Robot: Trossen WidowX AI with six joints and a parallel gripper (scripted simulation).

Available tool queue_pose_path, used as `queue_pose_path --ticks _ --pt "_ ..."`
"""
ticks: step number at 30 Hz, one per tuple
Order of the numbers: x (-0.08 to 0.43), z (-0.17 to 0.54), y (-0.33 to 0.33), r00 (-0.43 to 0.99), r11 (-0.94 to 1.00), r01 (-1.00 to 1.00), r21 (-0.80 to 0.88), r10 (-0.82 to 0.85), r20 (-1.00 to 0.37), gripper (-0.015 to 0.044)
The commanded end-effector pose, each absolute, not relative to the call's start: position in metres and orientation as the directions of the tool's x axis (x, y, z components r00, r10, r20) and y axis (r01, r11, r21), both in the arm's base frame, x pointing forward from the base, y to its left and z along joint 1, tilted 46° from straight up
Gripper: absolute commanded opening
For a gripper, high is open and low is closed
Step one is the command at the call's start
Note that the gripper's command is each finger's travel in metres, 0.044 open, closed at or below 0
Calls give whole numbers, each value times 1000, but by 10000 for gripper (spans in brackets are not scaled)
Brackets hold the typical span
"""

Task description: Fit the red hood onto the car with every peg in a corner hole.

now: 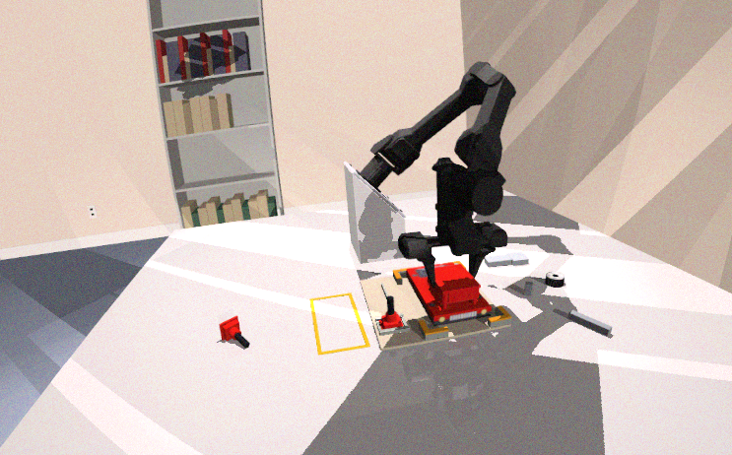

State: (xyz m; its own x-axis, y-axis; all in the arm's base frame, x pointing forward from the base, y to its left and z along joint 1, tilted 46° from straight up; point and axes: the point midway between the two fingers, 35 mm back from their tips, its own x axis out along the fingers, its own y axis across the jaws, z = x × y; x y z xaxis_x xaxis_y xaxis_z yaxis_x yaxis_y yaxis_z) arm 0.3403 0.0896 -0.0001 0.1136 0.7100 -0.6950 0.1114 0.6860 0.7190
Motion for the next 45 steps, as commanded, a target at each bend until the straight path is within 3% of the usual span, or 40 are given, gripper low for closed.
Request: queue_pose_path --ticks 1,26,42,45 --pt "340 -2 92 112 683 113 721 713 -693 0" --pt "342 -6 96 114 685 109 721 712 -693 0" --pt "342 -6 96 113 685 109 721 712 -693 420" --pt "342 -5 95 113 685 109 720 711 -694 440"
